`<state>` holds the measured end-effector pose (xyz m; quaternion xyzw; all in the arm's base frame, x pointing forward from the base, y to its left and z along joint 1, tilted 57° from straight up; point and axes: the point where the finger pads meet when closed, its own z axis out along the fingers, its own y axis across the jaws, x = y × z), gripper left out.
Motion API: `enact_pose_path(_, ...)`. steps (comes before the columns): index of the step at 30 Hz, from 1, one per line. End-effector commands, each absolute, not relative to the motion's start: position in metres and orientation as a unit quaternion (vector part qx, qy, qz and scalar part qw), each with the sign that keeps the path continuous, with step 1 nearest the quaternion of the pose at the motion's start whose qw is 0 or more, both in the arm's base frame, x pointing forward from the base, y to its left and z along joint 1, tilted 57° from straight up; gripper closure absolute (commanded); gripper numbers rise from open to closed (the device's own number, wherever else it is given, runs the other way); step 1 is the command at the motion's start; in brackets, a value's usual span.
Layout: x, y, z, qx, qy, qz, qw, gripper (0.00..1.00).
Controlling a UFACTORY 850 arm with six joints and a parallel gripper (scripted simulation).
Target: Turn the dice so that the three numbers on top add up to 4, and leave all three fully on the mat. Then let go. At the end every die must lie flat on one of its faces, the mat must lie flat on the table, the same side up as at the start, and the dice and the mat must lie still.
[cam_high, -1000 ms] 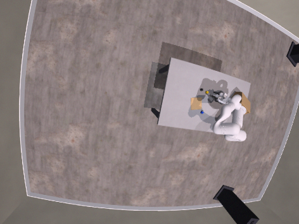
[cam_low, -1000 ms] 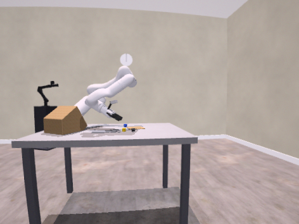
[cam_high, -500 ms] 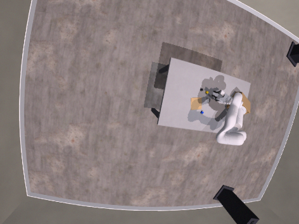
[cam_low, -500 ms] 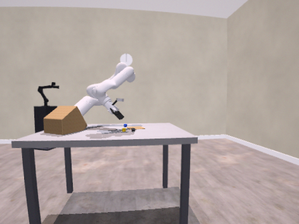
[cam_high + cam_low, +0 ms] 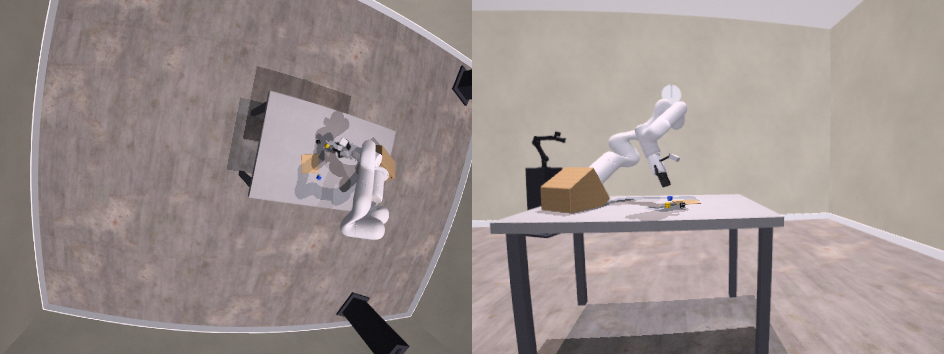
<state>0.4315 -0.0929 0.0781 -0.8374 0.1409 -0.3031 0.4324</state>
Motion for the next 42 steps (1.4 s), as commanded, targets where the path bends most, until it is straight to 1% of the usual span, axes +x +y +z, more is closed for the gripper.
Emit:
enact_pose_path(1,0.439,-0.098,0.082,-0.858,0.106,-0.231,0.447,0.58)
enact_pose_path(8,0.446,-0.101,0.087,-0.871,0.066,-0.158,0.46,0.58)
enact_pose_path(18,0.449,-0.106,0.088,-0.881,0.047,-0.119,0.456,0.58)
enact_pose_path(19,0.449,-0.106,0.088,-0.881,0.047,-0.119,0.456,0.0)
enact_pose_path(30,0.449,-0.105,0.087,-0.881,0.048,-0.119,0.456,0.0)
enact_pose_path(38,0.445,-0.074,0.067,-0.874,0.092,-0.093,0.467,0.0)
enact_pose_path(39,0.445,-0.074,0.067,-0.874,0.092,-0.093,0.467,0.58)
enact_pose_path(42,0.445,-0.074,0.067,-0.874,0.092,-0.093,0.467,0.58)
